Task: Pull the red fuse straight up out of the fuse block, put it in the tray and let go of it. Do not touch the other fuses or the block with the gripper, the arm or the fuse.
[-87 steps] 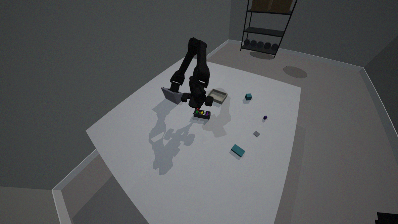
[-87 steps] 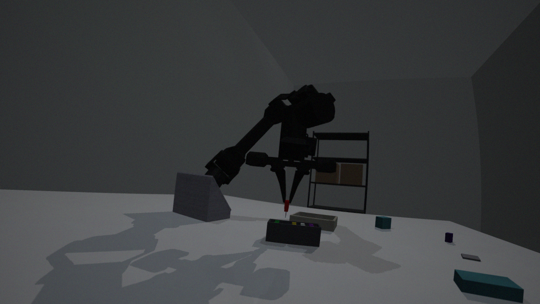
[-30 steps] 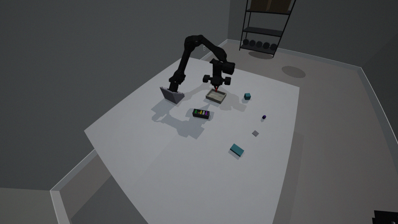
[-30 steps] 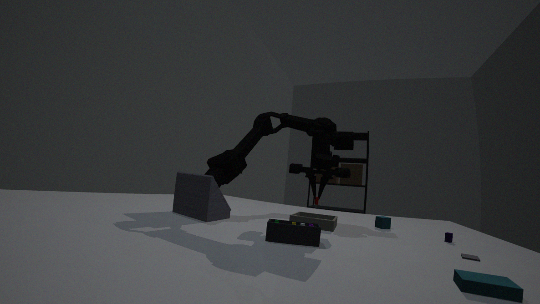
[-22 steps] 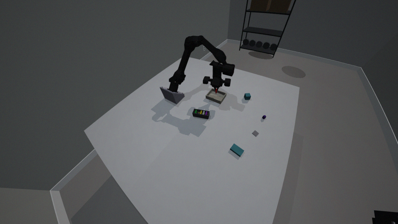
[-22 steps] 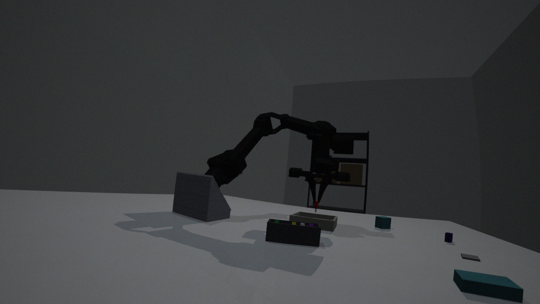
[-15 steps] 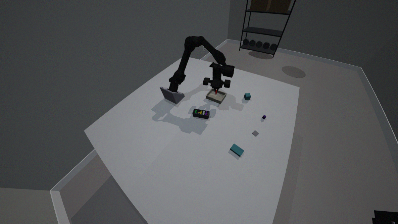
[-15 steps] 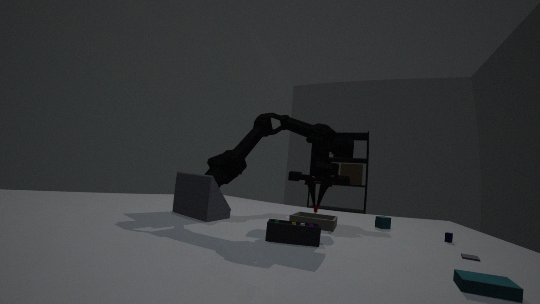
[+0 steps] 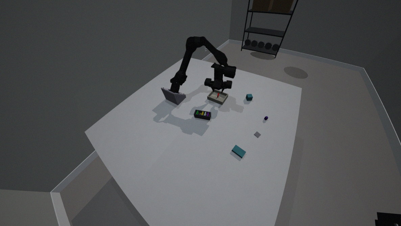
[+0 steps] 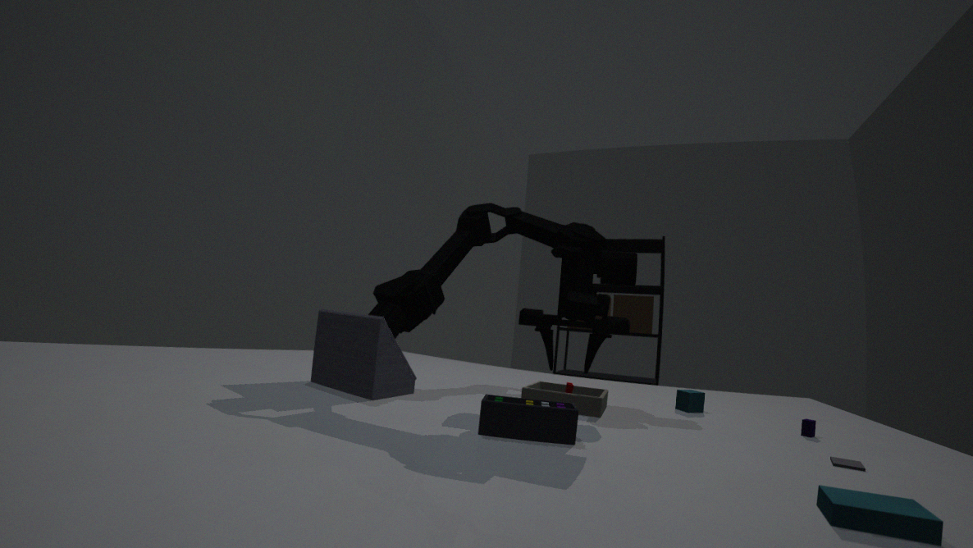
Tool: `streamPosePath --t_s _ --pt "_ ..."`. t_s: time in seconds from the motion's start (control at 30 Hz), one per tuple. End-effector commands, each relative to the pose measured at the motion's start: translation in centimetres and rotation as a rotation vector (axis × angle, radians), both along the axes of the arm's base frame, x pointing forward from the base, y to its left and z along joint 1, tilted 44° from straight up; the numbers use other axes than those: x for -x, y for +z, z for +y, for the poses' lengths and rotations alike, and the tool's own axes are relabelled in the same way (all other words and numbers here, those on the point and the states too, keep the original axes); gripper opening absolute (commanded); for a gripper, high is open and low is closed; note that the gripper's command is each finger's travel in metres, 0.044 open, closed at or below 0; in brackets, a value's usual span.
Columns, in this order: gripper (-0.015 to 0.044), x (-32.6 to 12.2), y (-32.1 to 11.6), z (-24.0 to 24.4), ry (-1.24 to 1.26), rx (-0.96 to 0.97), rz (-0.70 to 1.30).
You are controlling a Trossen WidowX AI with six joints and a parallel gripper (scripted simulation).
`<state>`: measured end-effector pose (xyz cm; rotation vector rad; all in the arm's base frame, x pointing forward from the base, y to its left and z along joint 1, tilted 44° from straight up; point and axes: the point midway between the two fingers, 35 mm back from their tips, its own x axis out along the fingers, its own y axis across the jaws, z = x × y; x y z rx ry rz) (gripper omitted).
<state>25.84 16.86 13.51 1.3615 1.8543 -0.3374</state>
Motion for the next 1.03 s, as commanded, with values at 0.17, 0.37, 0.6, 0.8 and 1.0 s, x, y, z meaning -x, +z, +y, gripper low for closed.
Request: streamPosePath --t_s 0.17,0.37,0.6,0.8,1.0 --pt "0.0330 -0.38 2.50 -2.32 -0.004 -0.002 -0.005" --pt "0.0330 -0.38 2.50 -2.32 -0.004 -0.002 -0.005" --pt "0.0330 -0.37 2.29 -2.28 -0.007 0.002 0.001" --pt "0.0330 -0.37 2.29 -2.28 -0.007 0.002 0.001" --pt "0.0330 -0.37 2.29 -2.28 -0.007 0.002 0.001"
